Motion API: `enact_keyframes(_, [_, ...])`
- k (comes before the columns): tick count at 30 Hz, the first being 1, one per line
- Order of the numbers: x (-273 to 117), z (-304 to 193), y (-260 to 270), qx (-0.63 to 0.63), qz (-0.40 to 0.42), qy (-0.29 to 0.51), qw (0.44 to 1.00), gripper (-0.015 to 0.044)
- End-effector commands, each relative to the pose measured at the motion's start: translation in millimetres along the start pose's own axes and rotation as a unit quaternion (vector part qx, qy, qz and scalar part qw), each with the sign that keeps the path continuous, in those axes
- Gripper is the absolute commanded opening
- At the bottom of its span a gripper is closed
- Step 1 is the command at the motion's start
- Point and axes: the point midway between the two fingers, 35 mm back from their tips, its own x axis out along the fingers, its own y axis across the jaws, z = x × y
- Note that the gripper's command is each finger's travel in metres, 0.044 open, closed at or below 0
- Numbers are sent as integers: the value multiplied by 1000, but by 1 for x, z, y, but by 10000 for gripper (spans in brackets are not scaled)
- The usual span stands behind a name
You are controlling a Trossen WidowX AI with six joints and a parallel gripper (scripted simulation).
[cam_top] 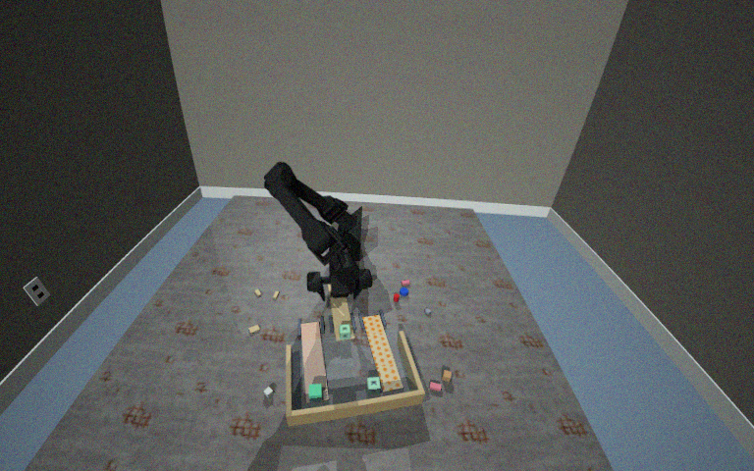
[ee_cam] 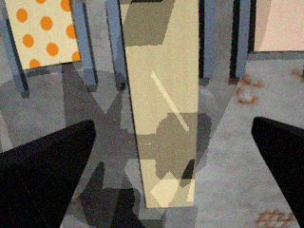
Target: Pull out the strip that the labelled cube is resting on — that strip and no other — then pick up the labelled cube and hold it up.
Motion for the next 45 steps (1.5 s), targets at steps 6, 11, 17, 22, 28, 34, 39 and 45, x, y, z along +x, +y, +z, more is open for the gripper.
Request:
enact_keyframes(6, [-3, 33, 2, 1, 1, 1, 1000, 440])
enact_keyframes(11, [-5, 49, 2, 1, 1, 1, 1000, 440])
enact_keyframes(17, [-7, 70, 3, 2, 1, 0, 1000, 440])
enact_keyframes(22, [-9, 87, 5, 2, 1, 0, 1000, 440])
enact_keyframes(28, [-8, 96, 6, 2, 1, 0, 1000, 387])
enact_keyframes(34, [2, 96, 6, 2, 1, 0, 1000, 250])
enact_keyframes(39, [10, 96, 6, 2, 1, 0, 1000, 250])
enact_keyframes(45, [20, 97, 6, 2, 1, 0, 1000, 250])
